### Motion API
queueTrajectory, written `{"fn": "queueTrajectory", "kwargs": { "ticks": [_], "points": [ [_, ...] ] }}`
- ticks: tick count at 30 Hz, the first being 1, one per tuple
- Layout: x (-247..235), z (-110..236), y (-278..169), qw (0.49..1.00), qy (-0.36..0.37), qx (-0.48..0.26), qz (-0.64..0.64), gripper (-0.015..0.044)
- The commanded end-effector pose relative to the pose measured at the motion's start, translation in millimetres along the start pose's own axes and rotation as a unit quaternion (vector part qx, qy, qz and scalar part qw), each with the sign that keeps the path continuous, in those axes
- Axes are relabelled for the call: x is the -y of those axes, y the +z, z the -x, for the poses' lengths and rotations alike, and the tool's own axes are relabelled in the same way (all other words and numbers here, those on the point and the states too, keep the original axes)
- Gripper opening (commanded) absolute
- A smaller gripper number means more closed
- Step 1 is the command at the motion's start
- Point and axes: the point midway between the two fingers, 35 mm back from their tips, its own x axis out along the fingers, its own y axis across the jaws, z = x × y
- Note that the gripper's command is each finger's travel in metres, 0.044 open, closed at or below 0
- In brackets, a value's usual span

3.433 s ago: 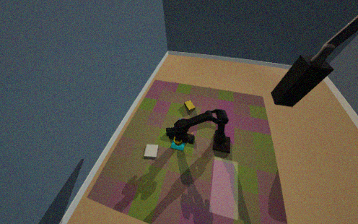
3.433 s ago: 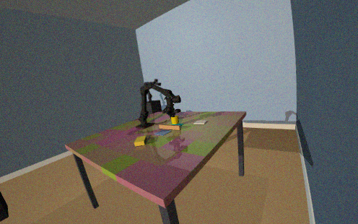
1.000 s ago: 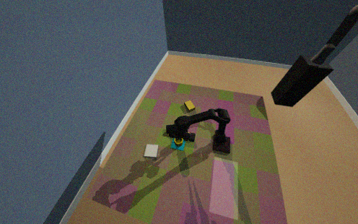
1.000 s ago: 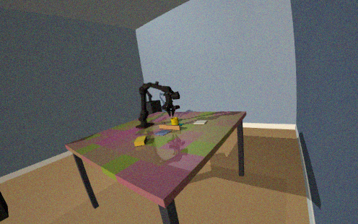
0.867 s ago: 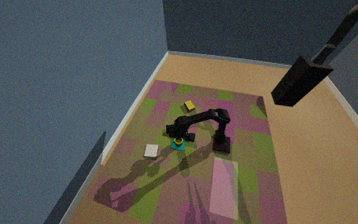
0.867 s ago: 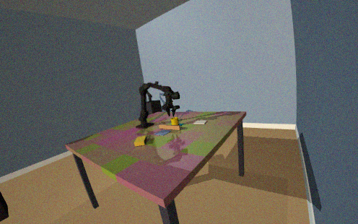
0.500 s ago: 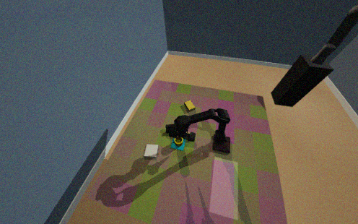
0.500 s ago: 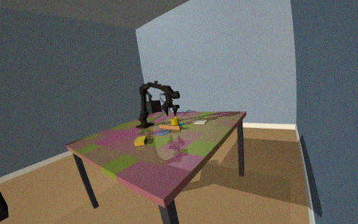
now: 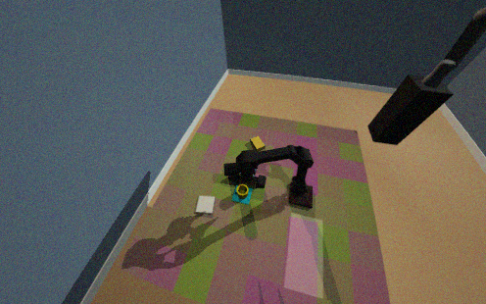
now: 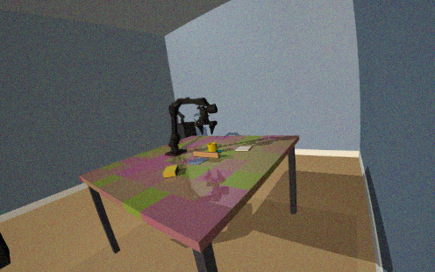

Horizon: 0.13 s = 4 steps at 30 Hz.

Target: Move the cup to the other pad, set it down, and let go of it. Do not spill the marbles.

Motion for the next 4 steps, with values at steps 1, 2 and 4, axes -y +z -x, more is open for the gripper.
{"fn": "queueTrajectory", "kwargs": {
  "ticks": [1, 2, 4],
  "points": [
    [0.2, 9.7, 0.2, 1.0, 0.003, -0.002, 0.0, 0.044],
    [0.2, 9.7, 0.3, 1.0, 0.003, -0.002, 0.0, 0.044],
    [0.2, 5.4, 0.5, 1.0, 0.002, -0.001, -0.001, 0.044]
  ]
}}
